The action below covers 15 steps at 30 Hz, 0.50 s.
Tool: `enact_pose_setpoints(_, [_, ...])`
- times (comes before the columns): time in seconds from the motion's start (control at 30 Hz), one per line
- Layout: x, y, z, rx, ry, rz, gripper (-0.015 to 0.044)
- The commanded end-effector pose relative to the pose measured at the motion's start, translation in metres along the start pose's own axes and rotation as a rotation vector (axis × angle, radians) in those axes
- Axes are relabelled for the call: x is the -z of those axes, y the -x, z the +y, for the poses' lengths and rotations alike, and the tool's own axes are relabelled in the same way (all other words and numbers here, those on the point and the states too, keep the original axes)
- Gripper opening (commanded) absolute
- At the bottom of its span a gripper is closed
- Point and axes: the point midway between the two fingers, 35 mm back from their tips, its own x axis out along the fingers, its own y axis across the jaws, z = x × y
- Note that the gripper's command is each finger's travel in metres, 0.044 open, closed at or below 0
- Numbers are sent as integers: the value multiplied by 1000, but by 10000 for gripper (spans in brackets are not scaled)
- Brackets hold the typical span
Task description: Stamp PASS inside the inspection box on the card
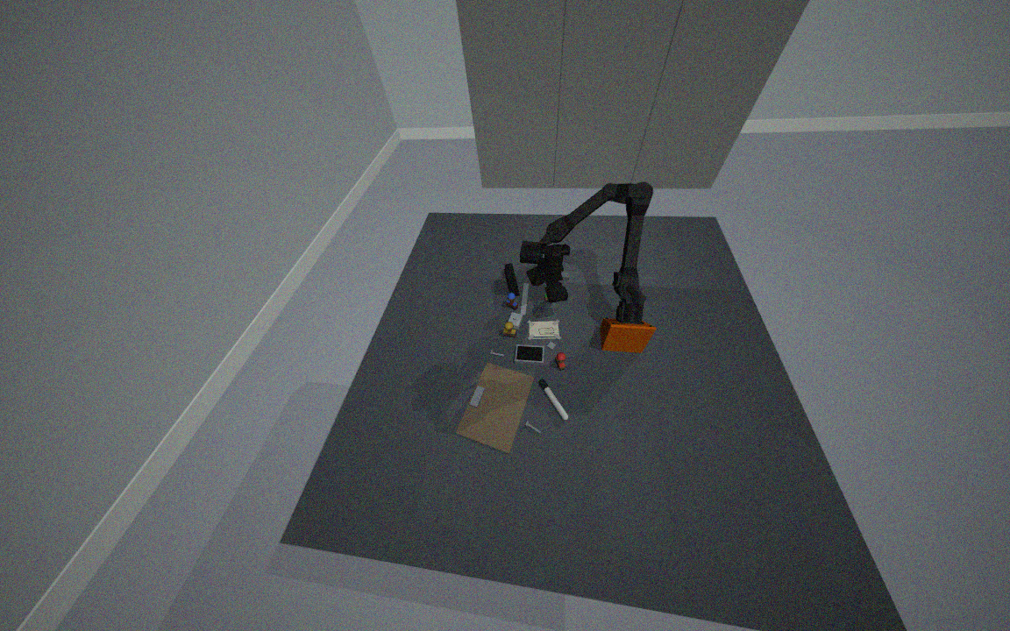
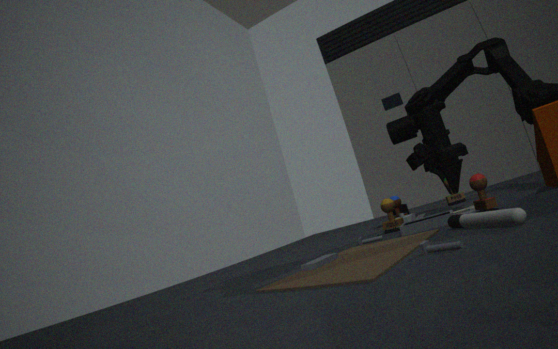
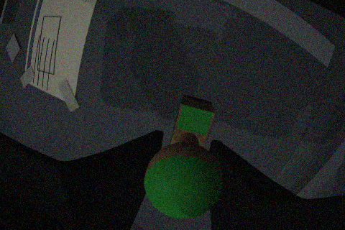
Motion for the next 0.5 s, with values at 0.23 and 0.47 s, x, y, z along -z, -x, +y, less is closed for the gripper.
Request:
enact_pose_setpoints(0.23, [1, -3, 0, 1, 0, 1, 157])
enact_pose_setpoints(0.47, [0, -1, 0, 0, 0, 0, 269])
